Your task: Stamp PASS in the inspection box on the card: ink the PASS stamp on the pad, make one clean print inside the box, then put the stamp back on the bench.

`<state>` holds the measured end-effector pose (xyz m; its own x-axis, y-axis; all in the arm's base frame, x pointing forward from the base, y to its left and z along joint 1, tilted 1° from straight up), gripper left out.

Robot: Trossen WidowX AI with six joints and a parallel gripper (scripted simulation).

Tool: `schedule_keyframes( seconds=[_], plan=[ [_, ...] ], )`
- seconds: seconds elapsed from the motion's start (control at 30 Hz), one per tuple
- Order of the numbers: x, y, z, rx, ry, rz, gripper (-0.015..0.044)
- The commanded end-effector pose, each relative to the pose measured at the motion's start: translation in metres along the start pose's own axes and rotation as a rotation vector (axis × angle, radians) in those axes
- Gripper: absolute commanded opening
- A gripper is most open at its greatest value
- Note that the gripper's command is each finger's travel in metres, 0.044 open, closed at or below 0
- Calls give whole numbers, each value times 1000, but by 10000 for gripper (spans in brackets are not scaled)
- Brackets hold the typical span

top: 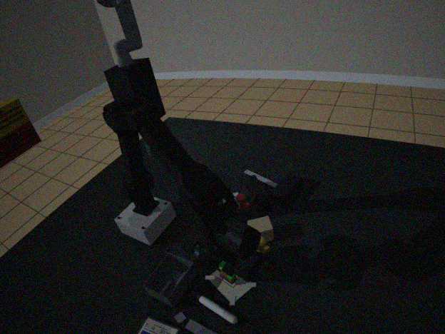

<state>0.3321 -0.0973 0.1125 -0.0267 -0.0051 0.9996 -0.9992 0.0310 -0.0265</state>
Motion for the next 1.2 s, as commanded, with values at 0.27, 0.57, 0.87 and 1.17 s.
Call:
schedule_keyframes(
  seconds=[0.27,0.57,0.87,1.17],
  plan=[
    [16,-1,0,3,2,1,0],
    [31,-2,1,3,2,1,0],
    [46,-2,0,3,2,2,0],
    [60,-1,0,3,2,1,0]
  ],
)
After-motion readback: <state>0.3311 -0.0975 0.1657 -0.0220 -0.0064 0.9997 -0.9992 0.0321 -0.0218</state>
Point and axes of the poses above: the point midway between the two fingers, 35 mm back from their tips, its own x axis back along the fingers, its own y axis across the jaws, z = x × y, the point moved 10 cm from there along x, back along the fingers, and after that the axes turned 4 degrees about x, right-handed, at the moved point
